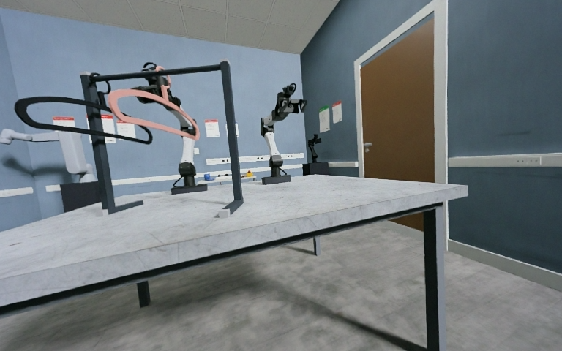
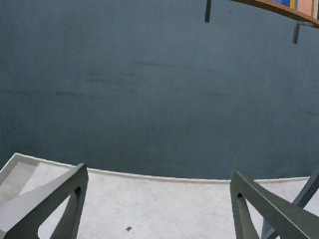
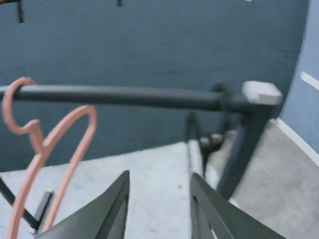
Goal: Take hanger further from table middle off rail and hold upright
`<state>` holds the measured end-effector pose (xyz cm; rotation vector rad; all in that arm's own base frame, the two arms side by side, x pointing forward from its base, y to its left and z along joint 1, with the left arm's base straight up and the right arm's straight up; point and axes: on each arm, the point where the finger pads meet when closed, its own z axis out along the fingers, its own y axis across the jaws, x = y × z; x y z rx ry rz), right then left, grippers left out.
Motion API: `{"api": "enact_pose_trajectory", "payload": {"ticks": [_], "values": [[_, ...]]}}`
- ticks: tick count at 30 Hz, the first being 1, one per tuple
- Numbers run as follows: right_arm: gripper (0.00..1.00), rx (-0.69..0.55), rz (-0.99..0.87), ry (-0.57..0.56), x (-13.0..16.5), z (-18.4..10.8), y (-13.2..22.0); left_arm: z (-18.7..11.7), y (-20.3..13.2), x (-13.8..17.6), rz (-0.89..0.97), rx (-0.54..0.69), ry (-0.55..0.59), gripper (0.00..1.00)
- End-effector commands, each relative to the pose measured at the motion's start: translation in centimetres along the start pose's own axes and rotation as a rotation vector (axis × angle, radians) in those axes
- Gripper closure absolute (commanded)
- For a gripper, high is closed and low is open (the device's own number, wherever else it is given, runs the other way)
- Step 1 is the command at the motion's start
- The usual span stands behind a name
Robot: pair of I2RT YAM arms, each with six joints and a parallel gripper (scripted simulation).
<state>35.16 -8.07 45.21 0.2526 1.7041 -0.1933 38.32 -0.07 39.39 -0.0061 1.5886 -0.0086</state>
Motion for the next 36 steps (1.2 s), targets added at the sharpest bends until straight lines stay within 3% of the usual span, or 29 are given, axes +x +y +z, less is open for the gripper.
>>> {"api": "enact_pose_trajectory", "payload": {"ticks": [1, 6, 18, 36], "values": [[0.59, 0.047, -0.009, 0.196, 2.1, -0.1, -2.9, -0.2, 0.0, -0.5, 0.000, -0.001, -0.014, 0.00], [0.59, 0.044, -0.010, 0.198, 1.6, -0.5, -4.9, -0.2, 0.0, -0.5, 0.000, -0.001, -0.014, 0.00], [0.59, 0.047, -0.008, 0.192, 1.7, -0.6, -4.8, -0.2, 0.0, -0.5, 0.000, -0.001, -0.014, 0.00], [0.59, 0.048, -0.008, 0.201, 2.7, 3.2, -4.9, -0.2, 0.0, -0.5, 0.000, -0.001, -0.014, 0.00]]}}
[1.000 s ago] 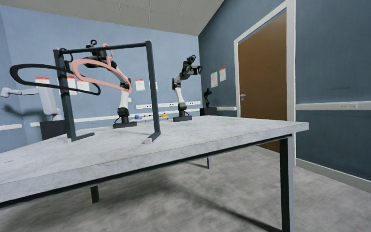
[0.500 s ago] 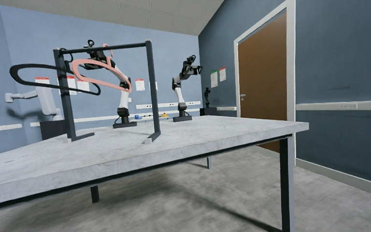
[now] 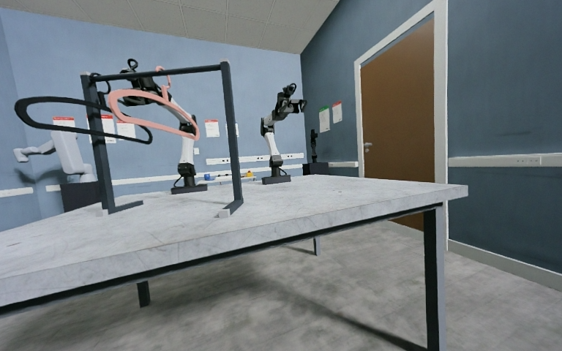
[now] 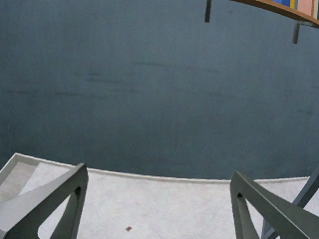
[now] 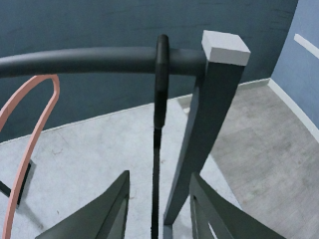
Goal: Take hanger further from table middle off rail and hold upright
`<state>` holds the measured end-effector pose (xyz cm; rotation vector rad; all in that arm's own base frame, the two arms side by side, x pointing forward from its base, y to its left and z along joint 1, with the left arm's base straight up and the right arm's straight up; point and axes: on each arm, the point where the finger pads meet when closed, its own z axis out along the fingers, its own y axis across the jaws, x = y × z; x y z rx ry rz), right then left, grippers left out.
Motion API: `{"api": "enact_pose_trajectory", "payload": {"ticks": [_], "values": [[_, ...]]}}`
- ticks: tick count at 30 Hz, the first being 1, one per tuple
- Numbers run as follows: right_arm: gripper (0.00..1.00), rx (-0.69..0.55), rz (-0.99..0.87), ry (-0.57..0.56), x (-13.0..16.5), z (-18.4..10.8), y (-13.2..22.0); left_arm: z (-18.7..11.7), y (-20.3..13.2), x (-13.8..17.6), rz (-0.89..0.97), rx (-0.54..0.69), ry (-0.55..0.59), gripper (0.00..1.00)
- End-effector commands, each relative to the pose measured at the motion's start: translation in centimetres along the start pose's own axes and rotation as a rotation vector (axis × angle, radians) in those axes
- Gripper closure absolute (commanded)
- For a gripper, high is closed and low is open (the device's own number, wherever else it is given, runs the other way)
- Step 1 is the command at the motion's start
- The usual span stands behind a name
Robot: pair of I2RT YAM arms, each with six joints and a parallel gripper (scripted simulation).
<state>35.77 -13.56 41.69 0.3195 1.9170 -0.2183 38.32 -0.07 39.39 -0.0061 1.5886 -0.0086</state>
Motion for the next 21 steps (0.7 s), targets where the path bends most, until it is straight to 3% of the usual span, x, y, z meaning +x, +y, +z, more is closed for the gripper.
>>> {"api": "enact_pose_trajectory", "payload": {"ticks": [1, 21], "values": [[0.59, -0.003, -0.005, -0.018, -0.5, 0.5, 0.3, -0.2, 0.0, -0.5, 0.000, -0.001, -0.014, 0.00], [0.59, -0.004, -0.004, -0.036, -1.2, 3.7, 0.3, -0.2, 0.0, -0.5, 0.000, -0.001, -0.014, 0.00]]}}
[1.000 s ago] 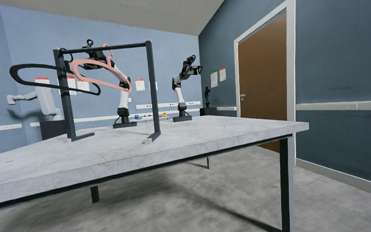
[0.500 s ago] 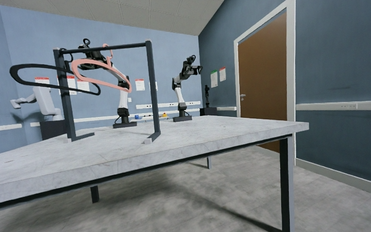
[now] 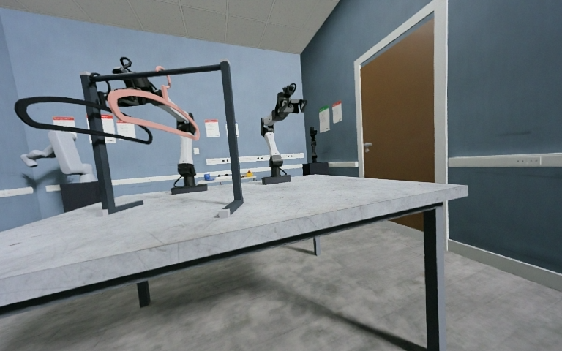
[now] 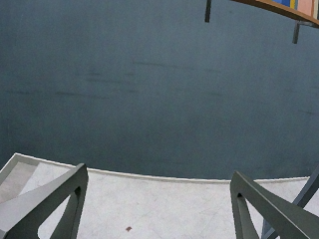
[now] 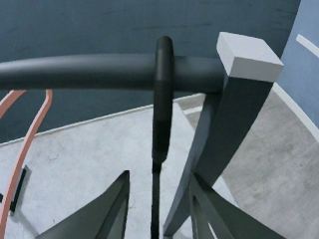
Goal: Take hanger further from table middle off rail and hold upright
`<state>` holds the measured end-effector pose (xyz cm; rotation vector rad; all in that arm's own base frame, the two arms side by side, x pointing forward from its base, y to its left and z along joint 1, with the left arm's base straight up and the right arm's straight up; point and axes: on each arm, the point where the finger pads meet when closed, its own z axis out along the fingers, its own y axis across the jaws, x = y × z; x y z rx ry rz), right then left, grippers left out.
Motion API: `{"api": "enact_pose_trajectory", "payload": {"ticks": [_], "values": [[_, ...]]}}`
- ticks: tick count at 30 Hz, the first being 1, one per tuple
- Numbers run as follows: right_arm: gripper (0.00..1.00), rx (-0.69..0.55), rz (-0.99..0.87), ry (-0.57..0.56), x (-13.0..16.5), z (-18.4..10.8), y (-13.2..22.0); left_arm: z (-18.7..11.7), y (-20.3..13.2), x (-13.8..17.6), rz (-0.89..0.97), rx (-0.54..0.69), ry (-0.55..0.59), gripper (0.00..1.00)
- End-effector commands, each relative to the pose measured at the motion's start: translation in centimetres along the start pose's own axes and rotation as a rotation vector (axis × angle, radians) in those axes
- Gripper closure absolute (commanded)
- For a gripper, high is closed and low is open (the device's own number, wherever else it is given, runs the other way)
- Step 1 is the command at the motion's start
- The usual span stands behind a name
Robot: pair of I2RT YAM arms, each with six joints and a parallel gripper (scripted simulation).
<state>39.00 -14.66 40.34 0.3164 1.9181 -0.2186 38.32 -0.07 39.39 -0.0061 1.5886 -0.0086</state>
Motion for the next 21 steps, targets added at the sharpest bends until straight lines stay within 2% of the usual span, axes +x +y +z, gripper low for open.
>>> {"api": "enact_pose_trajectory", "payload": {"ticks": [1, 21], "values": [[0.59, -0.003, -0.002, -0.042, -1.5, 0.1, 0.4, -0.2, 0.0, -0.5, 0.000, -0.001, -0.014, 0.00], [0.59, -0.003, -0.001, -0.043, -1.6, 3.8, 0.4, -0.2, 0.0, -0.5, 0.000, -0.001, -0.014, 0.00]]}}
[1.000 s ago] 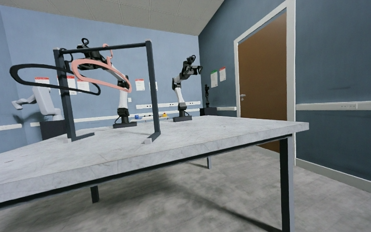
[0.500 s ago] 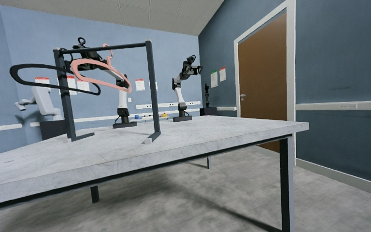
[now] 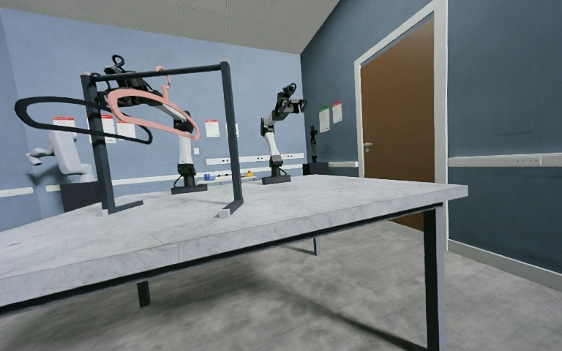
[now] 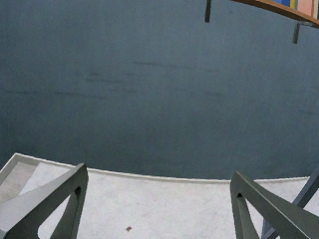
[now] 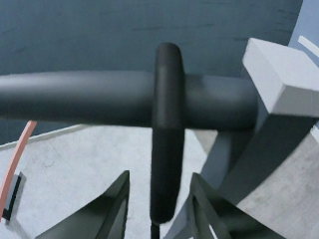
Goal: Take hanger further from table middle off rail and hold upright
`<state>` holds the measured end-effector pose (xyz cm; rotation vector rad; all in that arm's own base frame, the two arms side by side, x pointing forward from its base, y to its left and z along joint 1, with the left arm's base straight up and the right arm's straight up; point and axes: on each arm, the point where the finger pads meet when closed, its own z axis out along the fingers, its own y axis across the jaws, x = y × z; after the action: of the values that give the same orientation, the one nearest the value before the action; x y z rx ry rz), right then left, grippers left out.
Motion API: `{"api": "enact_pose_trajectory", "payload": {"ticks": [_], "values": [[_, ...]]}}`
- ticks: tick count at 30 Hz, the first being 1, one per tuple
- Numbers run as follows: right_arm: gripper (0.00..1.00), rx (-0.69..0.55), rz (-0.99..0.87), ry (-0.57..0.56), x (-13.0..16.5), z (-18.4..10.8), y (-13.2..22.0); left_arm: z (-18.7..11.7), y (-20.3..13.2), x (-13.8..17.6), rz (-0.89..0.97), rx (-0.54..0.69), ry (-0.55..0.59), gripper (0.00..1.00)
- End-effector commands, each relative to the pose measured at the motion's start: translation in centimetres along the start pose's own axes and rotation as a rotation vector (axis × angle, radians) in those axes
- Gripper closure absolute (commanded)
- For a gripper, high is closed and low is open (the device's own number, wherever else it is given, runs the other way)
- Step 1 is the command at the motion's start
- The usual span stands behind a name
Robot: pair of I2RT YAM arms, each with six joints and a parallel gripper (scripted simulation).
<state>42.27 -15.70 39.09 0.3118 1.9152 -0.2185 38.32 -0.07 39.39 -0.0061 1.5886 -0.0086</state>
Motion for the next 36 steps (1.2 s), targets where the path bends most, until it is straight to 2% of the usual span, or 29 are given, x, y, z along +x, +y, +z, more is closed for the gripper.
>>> {"api": "enact_pose_trajectory", "payload": {"ticks": [1, 12, 13, 17, 18, 22, 23, 29, 30, 34, 35, 36], "values": [[0.59, 0.001, 0.001, -0.039, -1.51, 0.36, 0.26, -0.16, 0.01, -0.53, 0.000, -0.001, -0.014, 0.00], [0.59, -0.002, 0.000, -0.024, -0.90, 0.38, 0.18, -0.16, 0.01, -0.53, 0.000, -0.001, -0.014, 0.00], [0.67, -0.002, 0.000, -0.024, -0.90, 0.38, 0.18, -0.16, 0.01, -0.53, 0.000, -0.001, -0.014, 0.00], [0.67, -0.002, 0.000, -0.024, -0.90, 0.38, 0.18, -0.16, 0.01, -0.53, 0.000, -0.001, -0.014, 0.00], [0.75, -0.002, 0.000, -0.024, -0.90, 0.38, 0.18, -0.16, 0.01, -0.53, 0.000, -0.001, -0.014, 0.00], [0.75, -0.002, 0.000, -0.024, -0.90, 0.38, 0.18, -0.16, 0.01, -0.53, 0.000, -0.001, -0.014, 0.00], [0.83, -0.002, 0.000, -0.024, -0.90, 0.38, 0.18, -0.16, 0.01, -0.53, 0.000, -0.001, -0.014, 0.00], [0.83, -0.002, 0.000, -0.025, -0.91, 0.38, 0.18, -0.16, 0.01, -0.53, 0.000, -0.001, -0.014, 0.00], [0.91, -0.002, 0.000, -0.025, -0.91, 0.38, 0.18, -0.16, 0.01, -0.53, 0.000, -0.001, -0.014, 0.00], [0.91, -0.002, 0.000, -0.025, -0.91, 0.38, 0.18, -0.16, 0.01, -0.53, 0.000, -0.001, -0.014, 0.00], [0.99, -0.002, 0.000, -0.025, -0.91, 0.38, 0.18, -0.16, 0.01, -0.53, 0.000, -0.001, -0.014, 0.00], [0.99, -0.002, 0.000, -0.025, -0.91, 0.38, 0.18, -0.16, 0.01, -0.53, 0.000, -0.001, -0.014, 0.00]]}}
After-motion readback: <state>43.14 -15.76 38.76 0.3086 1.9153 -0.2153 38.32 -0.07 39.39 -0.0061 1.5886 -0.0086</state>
